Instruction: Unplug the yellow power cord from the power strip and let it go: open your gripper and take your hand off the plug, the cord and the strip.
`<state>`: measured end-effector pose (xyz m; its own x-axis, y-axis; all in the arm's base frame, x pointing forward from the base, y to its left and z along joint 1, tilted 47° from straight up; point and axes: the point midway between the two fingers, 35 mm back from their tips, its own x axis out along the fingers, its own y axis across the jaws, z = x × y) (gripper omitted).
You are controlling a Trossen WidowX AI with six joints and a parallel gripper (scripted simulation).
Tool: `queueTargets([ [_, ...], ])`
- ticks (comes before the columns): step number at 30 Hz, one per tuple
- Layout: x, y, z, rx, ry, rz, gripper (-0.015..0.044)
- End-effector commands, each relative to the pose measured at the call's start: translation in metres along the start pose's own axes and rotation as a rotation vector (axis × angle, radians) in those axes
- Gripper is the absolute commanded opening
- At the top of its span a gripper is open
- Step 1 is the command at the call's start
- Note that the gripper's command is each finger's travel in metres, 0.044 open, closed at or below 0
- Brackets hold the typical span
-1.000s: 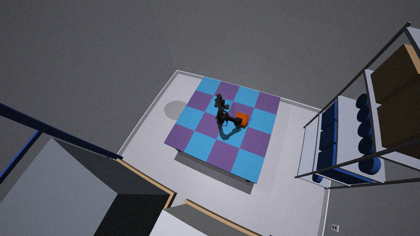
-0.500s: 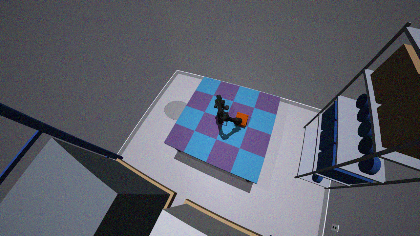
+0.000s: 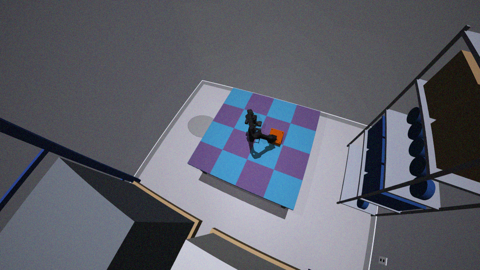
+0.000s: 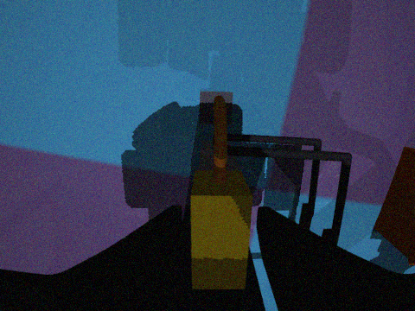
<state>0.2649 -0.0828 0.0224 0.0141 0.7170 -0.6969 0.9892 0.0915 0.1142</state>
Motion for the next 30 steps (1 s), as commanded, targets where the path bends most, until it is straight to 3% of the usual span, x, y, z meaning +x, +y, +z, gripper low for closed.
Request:
queueTargets([
  [1, 0.000, 0.000, 0.000, 0.000, 0.000, 0.000, 0.0134],
  [5, 0.000, 0.000, 0.000, 0.000, 0.000, 0.000, 0.0029],
  [9, 0.000, 0.000, 0.000, 0.000, 0.000, 0.000, 0.0002],
  [30, -0.002, 0.002, 0.024, 0.002, -0.001, 0.000, 0.0000],
])
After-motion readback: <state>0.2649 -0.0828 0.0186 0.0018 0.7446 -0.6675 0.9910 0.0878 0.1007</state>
